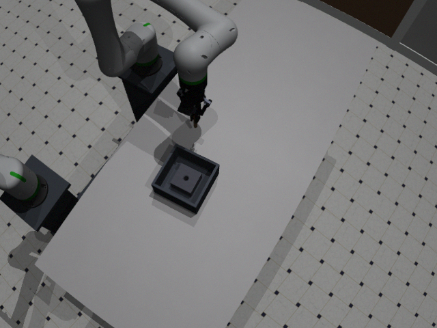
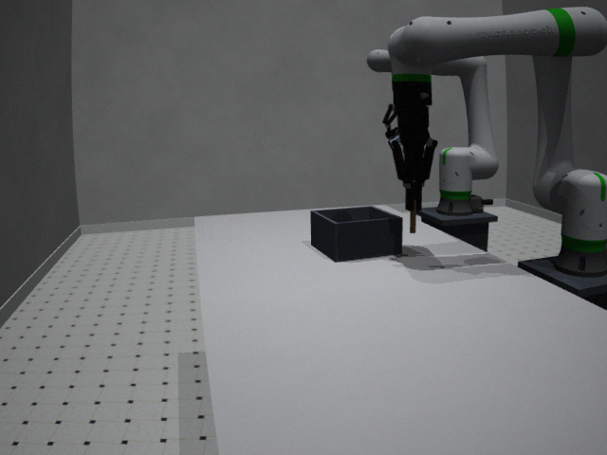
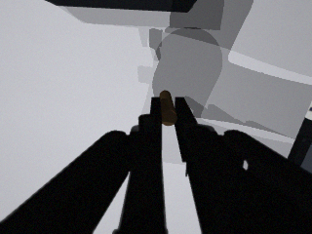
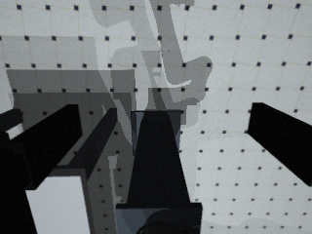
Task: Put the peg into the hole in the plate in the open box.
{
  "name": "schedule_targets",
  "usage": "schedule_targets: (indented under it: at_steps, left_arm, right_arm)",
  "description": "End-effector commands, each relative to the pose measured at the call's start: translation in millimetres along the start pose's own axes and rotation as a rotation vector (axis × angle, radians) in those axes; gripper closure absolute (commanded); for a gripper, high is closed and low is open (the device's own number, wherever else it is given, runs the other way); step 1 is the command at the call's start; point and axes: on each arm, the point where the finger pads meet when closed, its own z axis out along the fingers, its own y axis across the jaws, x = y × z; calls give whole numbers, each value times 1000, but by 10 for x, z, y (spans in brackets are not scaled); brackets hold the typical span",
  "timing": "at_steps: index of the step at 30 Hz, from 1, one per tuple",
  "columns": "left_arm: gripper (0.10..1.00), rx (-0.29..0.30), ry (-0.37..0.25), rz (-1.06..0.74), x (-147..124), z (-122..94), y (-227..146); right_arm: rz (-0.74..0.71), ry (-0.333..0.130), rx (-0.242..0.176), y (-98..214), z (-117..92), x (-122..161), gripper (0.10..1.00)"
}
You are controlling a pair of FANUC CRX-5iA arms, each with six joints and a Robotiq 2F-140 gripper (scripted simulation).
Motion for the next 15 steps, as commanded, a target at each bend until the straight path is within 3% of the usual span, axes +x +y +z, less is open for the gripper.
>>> schedule_targets:
  at_steps: [1,6,15]
  left_arm:
    - [999,10,7,2,23,-258,-27]
    - [999,10,7,2,23,-382,-26]
    - [999,9,7,2,48,-397,-41]
  right_arm:
    - [0,14,-1,23,-49,27,98]
    - [0,14,-1,23,-49,27,98]
    - [0,14,-1,23,-49,27,98]
